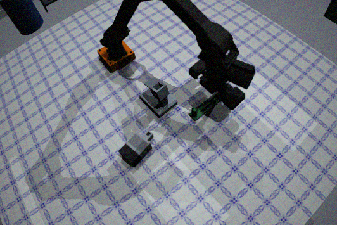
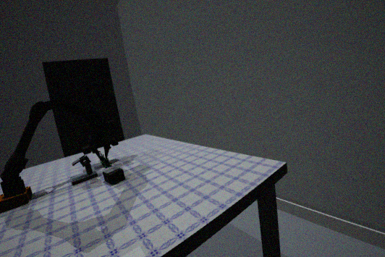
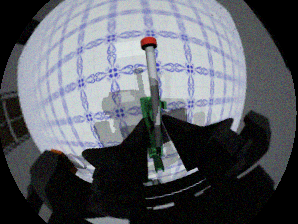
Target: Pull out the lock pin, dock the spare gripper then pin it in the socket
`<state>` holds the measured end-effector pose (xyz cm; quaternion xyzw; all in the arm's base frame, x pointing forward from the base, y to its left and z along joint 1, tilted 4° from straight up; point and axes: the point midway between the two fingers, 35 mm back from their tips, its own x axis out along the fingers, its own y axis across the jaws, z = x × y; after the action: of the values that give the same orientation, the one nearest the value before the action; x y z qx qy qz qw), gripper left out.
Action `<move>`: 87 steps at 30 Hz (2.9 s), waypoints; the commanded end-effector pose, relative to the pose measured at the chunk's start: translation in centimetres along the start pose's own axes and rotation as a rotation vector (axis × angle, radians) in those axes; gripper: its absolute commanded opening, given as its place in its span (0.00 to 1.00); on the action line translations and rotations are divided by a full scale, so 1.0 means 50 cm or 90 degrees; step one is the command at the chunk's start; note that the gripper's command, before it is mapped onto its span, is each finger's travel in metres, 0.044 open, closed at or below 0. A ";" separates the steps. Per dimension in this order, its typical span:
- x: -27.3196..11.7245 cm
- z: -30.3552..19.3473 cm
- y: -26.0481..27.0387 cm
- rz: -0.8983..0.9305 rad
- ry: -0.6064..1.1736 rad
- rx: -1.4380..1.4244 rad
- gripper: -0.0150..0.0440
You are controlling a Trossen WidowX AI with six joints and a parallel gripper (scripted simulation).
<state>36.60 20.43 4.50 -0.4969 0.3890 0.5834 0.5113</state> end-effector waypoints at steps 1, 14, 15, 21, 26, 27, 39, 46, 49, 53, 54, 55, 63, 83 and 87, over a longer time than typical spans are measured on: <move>0.002 -0.001 0.000 0.000 0.001 0.002 0.34; -0.007 0.000 0.000 0.000 0.001 0.001 0.25; -0.010 0.001 0.000 0.000 0.001 0.001 0.25; -0.030 0.003 0.004 0.008 0.002 0.002 0.25; -0.045 0.003 0.007 0.015 0.004 0.004 0.25; -0.048 0.004 0.008 0.016 0.004 0.005 0.25; -0.050 0.003 0.012 0.025 0.007 0.008 0.25; -0.061 -0.024 0.007 0.024 0.008 0.008 0.25; -0.069 -0.041 0.005 0.024 0.009 0.009 0.25; -0.079 -0.065 0.003 0.024 0.009 0.009 0.25; -0.081 -0.071 0.003 0.024 0.009 0.010 0.25; -0.084 -0.076 0.002 0.024 0.010 0.010 0.25; -0.097 -0.108 0.001 0.024 0.010 0.011 0.25; -0.040 -0.116 0.001 0.023 0.012 0.010 0.25; -0.029 -0.117 0.001 0.021 0.011 0.010 0.25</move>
<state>37.61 14.45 5.29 -0.4920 0.4054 0.5841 0.5024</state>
